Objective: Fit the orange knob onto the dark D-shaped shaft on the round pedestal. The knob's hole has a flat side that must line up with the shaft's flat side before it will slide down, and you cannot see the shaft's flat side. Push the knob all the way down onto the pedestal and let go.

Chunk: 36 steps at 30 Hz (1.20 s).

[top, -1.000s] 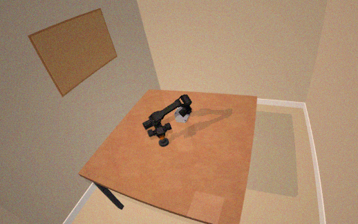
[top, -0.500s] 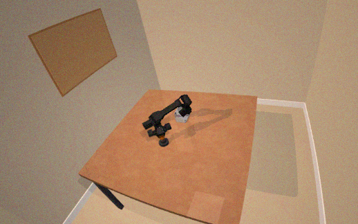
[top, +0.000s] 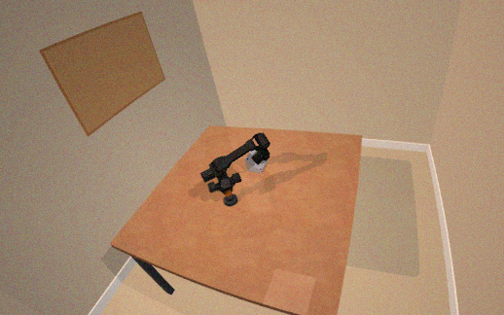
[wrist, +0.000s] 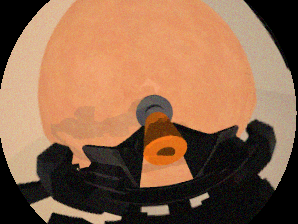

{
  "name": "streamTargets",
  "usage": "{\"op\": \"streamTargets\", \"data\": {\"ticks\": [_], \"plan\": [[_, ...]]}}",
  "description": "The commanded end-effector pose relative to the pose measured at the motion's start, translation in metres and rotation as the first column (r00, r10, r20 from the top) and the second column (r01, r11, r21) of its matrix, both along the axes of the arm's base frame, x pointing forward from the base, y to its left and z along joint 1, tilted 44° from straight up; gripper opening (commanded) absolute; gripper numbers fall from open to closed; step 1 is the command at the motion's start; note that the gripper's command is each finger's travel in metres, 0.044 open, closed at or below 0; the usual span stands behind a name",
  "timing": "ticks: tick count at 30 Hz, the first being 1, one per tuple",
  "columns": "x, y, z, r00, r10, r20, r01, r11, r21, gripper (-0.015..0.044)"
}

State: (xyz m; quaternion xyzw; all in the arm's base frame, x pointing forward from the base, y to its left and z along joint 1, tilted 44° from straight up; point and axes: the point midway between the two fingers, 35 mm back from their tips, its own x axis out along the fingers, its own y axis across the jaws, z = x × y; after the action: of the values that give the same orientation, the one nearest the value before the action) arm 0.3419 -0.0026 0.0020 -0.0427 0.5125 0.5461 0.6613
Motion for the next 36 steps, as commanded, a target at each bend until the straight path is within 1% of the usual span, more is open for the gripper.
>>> {"op": "streamTargets", "data": {"ticks": [1,6,12,36], "plan": [[0.0016,-0.0011,0.0027,1.000,0.001,0.005,-0.001,1.000,-0.001,0.0000],[0.0030,-0.0013,0.0046,1.000,0.019,0.022,-0.019,1.000,0.002,0.0000],[0.0057,0.0006,0.0055,0.978,0.150,0.148,-0.153,0.988,0.013,0.0000],[0.0016,0.0003,0.0007,0.978,0.150,0.148,-0.153,0.988,0.013,0.0000]]}}
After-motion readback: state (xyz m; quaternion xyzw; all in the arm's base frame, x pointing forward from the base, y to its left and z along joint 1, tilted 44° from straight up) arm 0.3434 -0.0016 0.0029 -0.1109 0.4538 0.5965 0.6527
